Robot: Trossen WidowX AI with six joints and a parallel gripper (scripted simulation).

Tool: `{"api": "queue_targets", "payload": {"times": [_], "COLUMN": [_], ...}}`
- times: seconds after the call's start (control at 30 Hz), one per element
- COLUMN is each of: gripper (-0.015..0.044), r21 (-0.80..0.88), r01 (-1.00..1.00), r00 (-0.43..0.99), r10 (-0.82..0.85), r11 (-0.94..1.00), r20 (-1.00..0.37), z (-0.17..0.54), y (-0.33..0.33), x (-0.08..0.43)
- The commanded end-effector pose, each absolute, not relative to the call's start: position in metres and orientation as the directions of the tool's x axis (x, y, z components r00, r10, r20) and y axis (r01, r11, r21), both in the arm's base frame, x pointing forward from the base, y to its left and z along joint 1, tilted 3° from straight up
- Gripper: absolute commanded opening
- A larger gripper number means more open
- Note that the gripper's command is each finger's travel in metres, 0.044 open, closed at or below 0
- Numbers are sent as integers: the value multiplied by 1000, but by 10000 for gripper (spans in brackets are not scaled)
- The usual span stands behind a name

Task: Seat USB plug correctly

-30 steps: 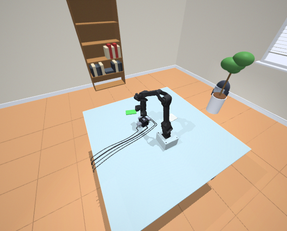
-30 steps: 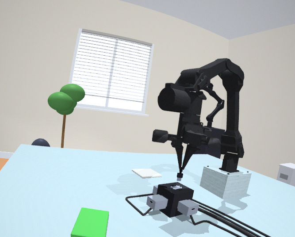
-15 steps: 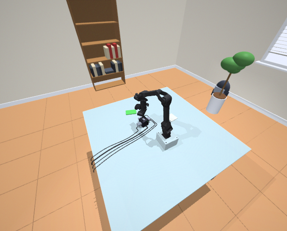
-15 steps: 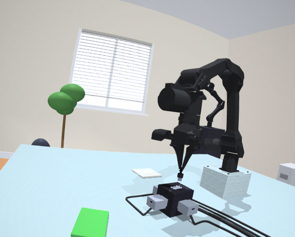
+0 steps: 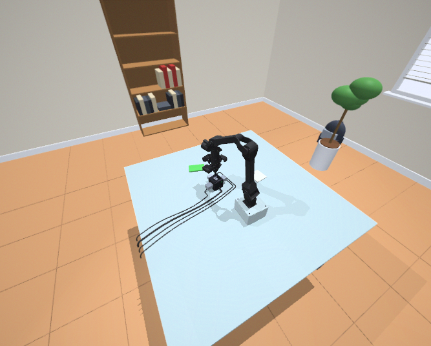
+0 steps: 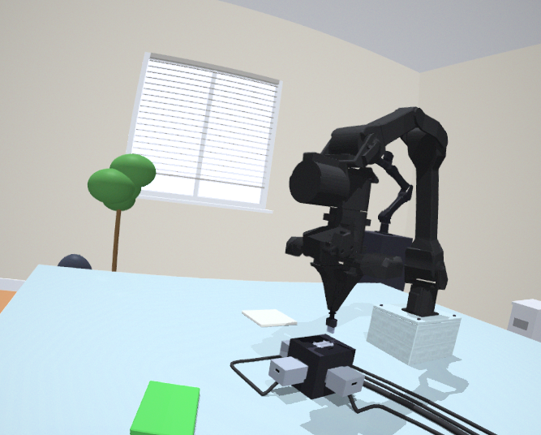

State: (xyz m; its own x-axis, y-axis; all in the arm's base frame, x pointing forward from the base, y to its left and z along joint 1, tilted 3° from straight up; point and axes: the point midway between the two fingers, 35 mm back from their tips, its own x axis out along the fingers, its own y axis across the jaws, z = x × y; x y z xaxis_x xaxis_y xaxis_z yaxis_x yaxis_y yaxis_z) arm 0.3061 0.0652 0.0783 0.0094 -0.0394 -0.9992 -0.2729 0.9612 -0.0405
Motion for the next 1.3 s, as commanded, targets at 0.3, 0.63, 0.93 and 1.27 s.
{"api": "queue_targets", "payload": {"times": [0.3,0.63,0.93,1.27], "gripper": [0,0,0,0], "r21": [-39,-35,-30,-21], "r01": [56,312,525,728], "r00": [9,9,9,8], "r10": [-40,-40,-40,-40], "r11": [998,949,850,686], "r20": [-999,-999,-999,-999], "z": [78,78,78,78], "y": [65,65,65,65], "x": [306,306,306,306]}}
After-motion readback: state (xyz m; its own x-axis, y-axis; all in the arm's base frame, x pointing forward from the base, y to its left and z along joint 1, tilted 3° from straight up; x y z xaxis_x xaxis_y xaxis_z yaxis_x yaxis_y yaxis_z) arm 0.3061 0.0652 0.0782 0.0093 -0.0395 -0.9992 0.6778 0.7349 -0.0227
